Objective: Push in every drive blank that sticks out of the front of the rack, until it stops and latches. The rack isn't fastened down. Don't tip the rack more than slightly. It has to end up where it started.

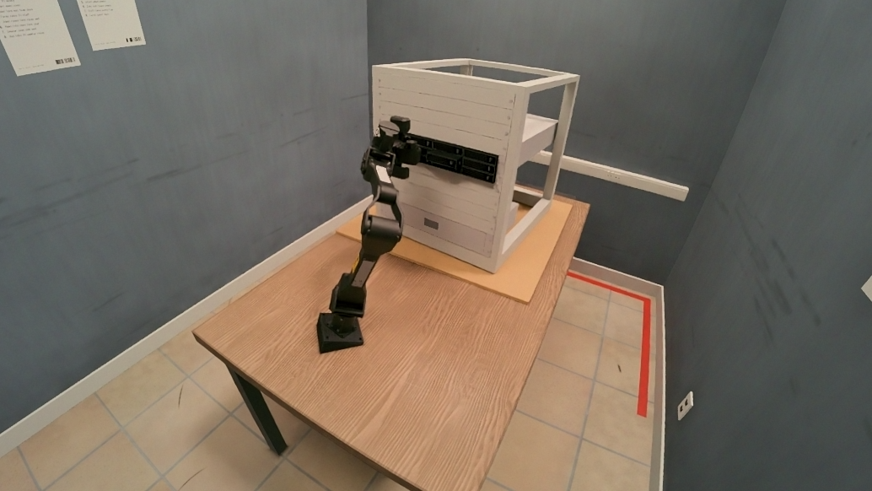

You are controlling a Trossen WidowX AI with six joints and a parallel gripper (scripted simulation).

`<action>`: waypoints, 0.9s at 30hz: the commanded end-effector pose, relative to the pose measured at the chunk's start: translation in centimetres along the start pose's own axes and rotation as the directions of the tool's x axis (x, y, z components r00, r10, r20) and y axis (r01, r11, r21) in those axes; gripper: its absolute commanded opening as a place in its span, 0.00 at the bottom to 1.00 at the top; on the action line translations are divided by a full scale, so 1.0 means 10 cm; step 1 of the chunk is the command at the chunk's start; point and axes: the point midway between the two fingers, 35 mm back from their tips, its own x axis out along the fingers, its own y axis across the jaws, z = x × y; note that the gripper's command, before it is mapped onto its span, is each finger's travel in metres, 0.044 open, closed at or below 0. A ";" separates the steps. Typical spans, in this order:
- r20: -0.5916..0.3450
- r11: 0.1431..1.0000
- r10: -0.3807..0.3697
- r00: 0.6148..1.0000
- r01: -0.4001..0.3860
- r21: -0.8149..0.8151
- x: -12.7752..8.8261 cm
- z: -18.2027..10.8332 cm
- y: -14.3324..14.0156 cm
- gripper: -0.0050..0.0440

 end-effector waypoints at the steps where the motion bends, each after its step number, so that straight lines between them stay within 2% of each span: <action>1: 0.003 1.000 0.016 1.000 -0.016 0.016 0.03 0.03 0.09 0.00; 27: 0.003 1.000 0.016 1.000 -0.016 0.016 0.07 0.04 0.09 0.00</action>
